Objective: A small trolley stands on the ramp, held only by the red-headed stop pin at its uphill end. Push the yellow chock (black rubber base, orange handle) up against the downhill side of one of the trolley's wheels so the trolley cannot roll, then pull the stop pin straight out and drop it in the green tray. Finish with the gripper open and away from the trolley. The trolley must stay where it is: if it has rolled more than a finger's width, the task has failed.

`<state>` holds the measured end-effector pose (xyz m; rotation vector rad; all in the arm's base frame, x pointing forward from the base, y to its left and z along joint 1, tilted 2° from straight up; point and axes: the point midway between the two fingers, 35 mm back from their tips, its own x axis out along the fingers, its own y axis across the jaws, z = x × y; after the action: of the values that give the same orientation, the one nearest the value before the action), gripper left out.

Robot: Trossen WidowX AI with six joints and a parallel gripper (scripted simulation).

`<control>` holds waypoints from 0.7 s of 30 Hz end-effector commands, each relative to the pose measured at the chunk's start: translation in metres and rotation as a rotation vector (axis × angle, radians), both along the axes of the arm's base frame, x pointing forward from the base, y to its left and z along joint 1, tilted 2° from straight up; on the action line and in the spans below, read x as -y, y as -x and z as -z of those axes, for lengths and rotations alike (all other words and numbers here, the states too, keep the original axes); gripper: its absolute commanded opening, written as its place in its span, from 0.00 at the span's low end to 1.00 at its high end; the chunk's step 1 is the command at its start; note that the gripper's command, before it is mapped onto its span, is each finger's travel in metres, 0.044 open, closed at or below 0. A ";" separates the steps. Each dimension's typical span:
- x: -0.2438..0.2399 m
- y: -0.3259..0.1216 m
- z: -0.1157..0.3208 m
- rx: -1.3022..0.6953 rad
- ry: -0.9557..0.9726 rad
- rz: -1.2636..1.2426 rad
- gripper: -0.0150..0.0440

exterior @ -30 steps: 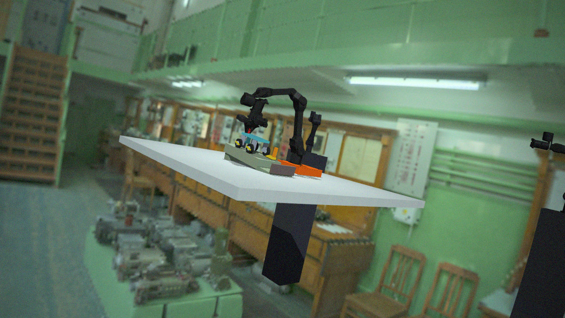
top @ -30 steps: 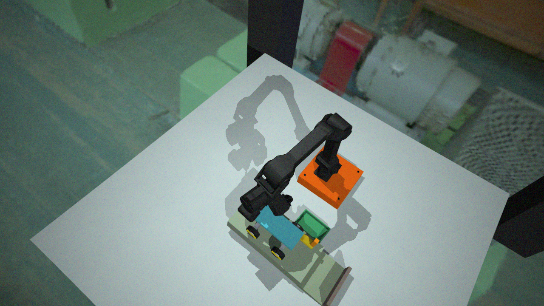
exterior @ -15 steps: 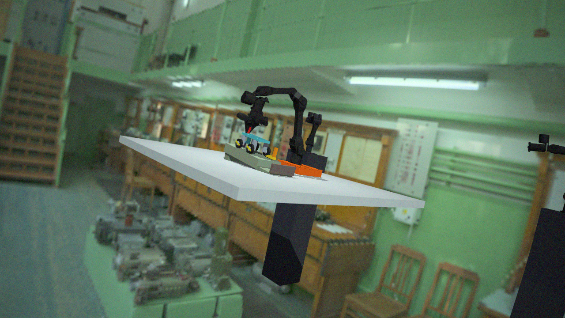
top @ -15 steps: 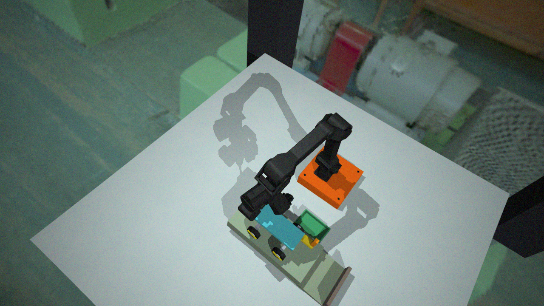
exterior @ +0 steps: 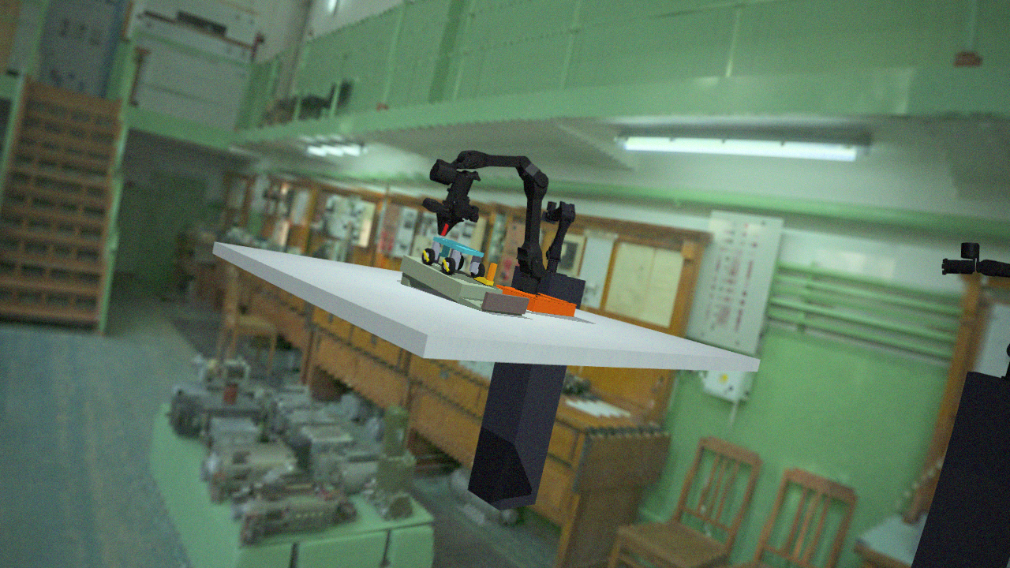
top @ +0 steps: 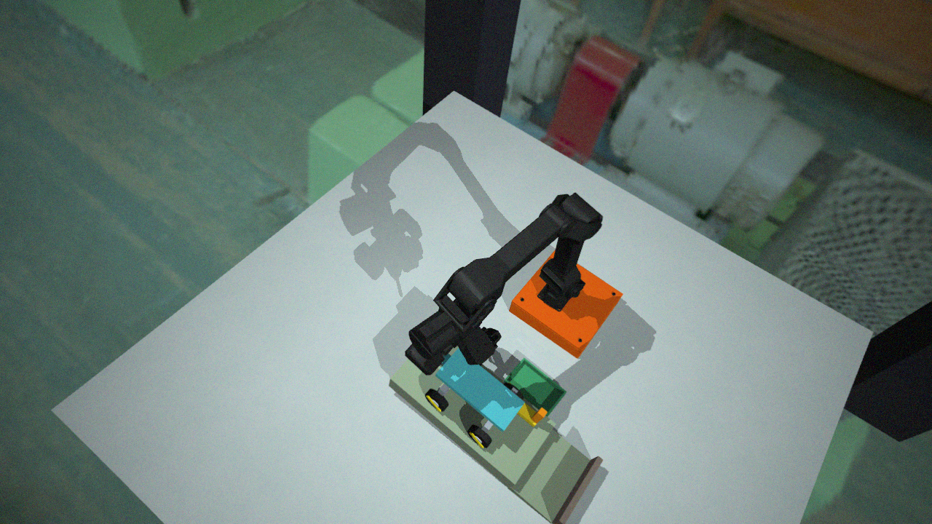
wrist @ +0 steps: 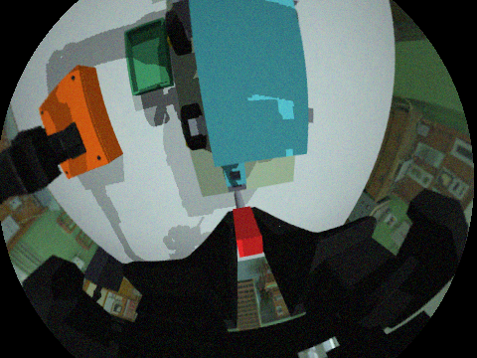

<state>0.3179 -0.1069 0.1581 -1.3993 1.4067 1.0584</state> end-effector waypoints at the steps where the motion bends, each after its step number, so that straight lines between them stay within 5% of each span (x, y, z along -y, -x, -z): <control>1: 0.008 0.000 -0.002 0.003 0.005 0.000 0.25; 21: 0.026 0.016 -0.005 0.002 0.007 0.000 0.25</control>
<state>0.3113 -0.1328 0.1631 -1.4026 1.4107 1.0512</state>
